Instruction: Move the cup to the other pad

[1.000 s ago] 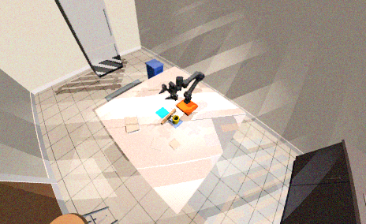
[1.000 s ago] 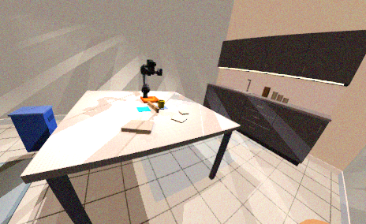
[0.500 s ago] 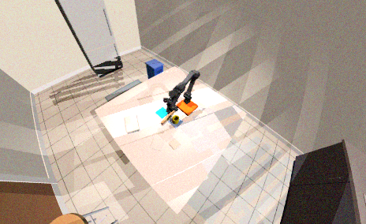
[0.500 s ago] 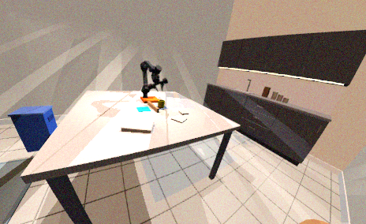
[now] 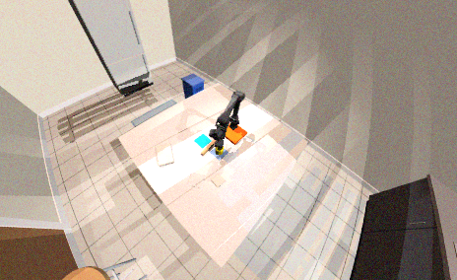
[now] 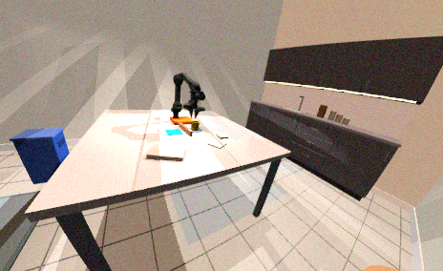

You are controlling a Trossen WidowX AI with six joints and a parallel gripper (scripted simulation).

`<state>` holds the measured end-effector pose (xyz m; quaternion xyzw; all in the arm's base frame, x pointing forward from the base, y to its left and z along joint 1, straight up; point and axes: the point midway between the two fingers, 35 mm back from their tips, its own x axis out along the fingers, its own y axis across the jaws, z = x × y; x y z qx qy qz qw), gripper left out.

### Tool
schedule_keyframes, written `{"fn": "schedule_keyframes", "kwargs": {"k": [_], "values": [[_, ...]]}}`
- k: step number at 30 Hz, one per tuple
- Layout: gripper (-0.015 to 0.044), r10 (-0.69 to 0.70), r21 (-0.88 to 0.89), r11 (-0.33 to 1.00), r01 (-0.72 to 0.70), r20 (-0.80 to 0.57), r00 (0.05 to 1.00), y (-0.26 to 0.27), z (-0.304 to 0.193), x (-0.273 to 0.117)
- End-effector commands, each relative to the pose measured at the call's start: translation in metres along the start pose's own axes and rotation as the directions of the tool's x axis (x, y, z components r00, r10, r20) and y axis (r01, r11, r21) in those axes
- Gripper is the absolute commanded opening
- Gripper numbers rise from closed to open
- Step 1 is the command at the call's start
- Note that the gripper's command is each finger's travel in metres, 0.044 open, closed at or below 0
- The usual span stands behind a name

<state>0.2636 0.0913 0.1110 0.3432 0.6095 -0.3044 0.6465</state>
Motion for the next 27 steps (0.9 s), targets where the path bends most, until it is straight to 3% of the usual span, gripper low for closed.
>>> {"fn": "schedule_keyframes", "kwargs": {"k": [1,27], "values": [[0.0167,-0.057,0.042,0.997,0.057,-0.013,0.998,-0.005,-0.003,0.001],[0.0167,-0.057,0.042,0.997,0.057,-0.013,0.998,-0.005,-0.003,0.032]]}}
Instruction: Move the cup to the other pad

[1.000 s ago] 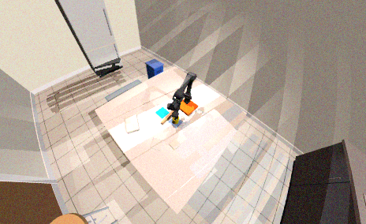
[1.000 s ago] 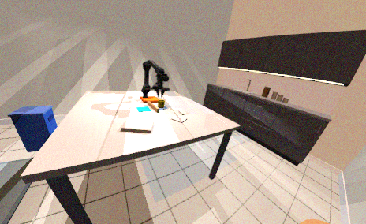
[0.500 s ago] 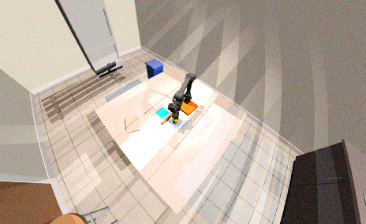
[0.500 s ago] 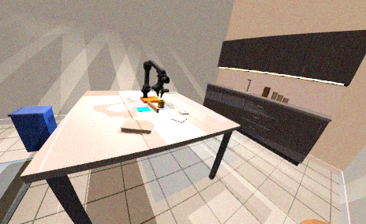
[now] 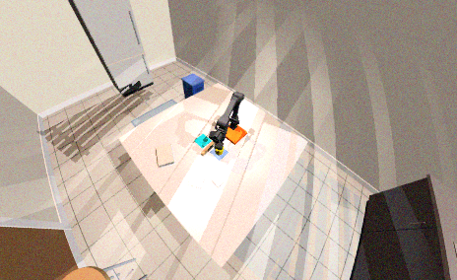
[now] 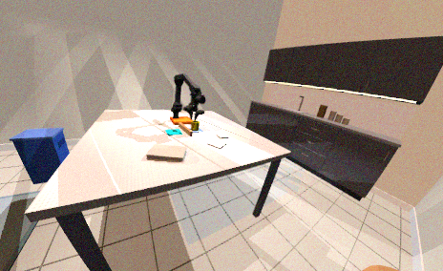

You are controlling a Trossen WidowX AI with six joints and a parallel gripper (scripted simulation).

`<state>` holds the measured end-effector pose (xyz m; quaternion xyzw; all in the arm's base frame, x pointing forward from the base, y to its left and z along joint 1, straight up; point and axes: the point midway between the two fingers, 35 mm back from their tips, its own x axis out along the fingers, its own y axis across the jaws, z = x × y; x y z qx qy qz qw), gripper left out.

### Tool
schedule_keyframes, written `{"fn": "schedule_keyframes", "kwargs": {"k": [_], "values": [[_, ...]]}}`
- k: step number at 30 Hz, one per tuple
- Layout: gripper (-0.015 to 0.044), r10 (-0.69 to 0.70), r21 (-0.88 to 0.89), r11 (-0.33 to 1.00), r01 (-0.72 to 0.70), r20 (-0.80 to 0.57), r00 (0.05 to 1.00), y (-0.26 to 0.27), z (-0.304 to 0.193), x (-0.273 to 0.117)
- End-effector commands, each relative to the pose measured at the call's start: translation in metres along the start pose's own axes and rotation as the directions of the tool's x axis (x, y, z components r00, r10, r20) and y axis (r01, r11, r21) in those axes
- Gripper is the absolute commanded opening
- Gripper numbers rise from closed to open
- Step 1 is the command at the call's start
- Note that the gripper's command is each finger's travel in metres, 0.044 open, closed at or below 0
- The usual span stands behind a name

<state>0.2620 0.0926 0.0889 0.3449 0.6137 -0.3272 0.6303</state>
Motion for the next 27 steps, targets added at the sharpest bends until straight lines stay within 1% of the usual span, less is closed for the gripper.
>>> {"fn": "schedule_keyframes", "kwargs": {"k": [1,19,27], "values": [[0.0167,-0.017,0.004,1.0,0.017,-0.001,1.0,-0.002,0.0,0.012],[0.0167,-0.017,0.004,1.0,0.017,-0.001,1.0,-0.005,0.0,0.041],[0.0167,-0.017,0.004,1.0,0.017,-0.001,1.0,-0.005,0.0,0.042]]}}
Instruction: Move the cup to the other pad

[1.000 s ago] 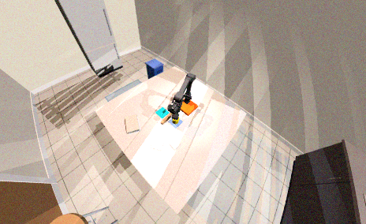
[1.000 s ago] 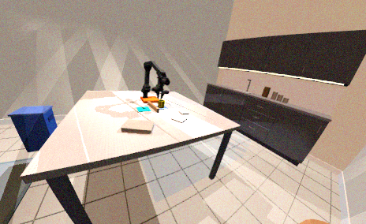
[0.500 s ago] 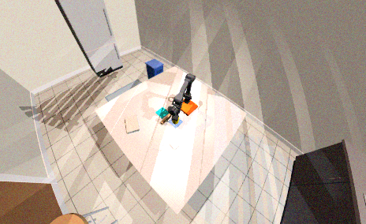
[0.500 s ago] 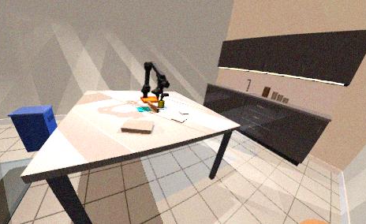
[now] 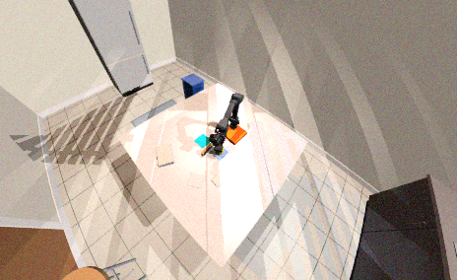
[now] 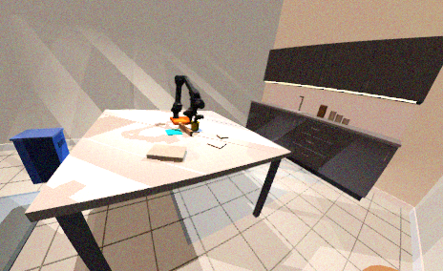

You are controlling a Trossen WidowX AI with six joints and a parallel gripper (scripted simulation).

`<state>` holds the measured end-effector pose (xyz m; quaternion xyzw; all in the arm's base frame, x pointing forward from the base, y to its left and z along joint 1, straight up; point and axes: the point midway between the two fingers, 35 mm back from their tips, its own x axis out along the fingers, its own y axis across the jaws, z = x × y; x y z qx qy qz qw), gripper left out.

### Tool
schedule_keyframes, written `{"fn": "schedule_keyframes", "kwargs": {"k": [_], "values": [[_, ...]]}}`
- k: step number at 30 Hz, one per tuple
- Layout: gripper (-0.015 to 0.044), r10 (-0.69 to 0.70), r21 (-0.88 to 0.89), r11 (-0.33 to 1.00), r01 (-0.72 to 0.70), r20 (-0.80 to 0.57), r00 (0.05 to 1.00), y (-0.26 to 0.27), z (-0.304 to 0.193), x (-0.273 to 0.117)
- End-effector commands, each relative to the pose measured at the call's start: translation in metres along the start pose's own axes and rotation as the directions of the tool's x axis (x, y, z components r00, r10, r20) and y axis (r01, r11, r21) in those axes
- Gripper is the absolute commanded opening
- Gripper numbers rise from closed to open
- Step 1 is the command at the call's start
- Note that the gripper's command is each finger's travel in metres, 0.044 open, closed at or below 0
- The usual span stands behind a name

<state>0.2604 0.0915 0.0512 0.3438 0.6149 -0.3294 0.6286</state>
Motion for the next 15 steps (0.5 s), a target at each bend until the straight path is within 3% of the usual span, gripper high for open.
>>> {"fn": "schedule_keyframes", "kwargs": {"k": [1,10,15], "values": [[0.0167,-0.011,0.002,1.0,0.011,0.0,1.0,-0.0021,0.0,0.0041],[0.0167,-0.011,0.002,1.0,0.011,0.0,1.0,-0.0021,0.0,0.0041],[0.0133,-0.006,0.0,1.0,0.006,-0.002,1.0,-0.0013,-0.0003,0.0022]]}}
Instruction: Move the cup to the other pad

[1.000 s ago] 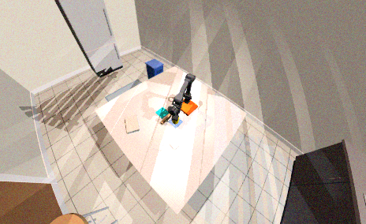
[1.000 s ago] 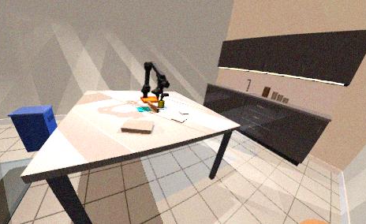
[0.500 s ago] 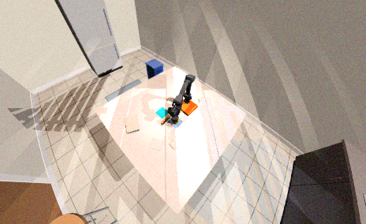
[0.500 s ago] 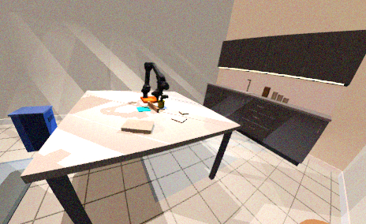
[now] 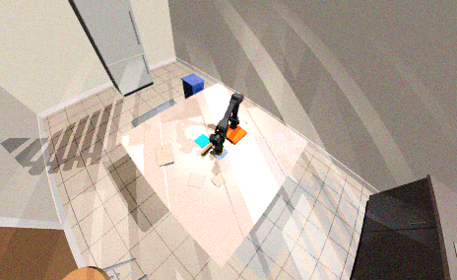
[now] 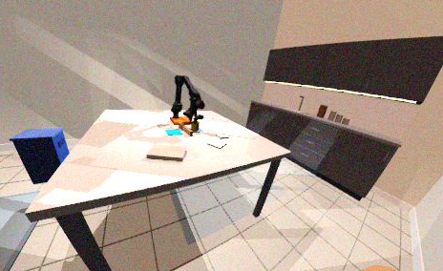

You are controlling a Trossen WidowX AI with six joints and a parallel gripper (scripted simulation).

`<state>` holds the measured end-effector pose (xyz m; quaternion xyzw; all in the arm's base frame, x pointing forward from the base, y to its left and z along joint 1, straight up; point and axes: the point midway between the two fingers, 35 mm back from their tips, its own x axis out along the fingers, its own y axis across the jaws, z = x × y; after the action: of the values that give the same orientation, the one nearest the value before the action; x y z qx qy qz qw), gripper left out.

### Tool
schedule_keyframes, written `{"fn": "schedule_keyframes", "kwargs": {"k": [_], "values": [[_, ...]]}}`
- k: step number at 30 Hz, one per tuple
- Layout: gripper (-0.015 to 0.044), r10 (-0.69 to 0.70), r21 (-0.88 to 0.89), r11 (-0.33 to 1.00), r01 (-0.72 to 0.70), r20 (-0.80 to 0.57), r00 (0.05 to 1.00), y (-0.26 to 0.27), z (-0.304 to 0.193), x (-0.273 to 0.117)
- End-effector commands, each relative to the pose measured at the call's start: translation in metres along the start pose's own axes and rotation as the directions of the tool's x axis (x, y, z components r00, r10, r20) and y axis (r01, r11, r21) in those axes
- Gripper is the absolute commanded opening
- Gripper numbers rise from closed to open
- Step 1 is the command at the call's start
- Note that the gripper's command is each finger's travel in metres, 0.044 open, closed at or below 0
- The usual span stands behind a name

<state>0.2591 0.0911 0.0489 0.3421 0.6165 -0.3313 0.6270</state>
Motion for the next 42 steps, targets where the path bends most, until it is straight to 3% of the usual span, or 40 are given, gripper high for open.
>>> {"fn": "schedule_keyframes", "kwargs": {"k": [1,20,42], "values": [[0.0127,0.0,0.0,1.0,0.0,0.0,1.0,0.0,0.0,0.0],[0.0,0.0,0.0,1.0,0.0,0.0,1.0,0.0,0.0,0.0],[0.0,-0.004,0.002,1.0,0.004,0.001,1.0,-0.002,-0.001,-0.062]]}}
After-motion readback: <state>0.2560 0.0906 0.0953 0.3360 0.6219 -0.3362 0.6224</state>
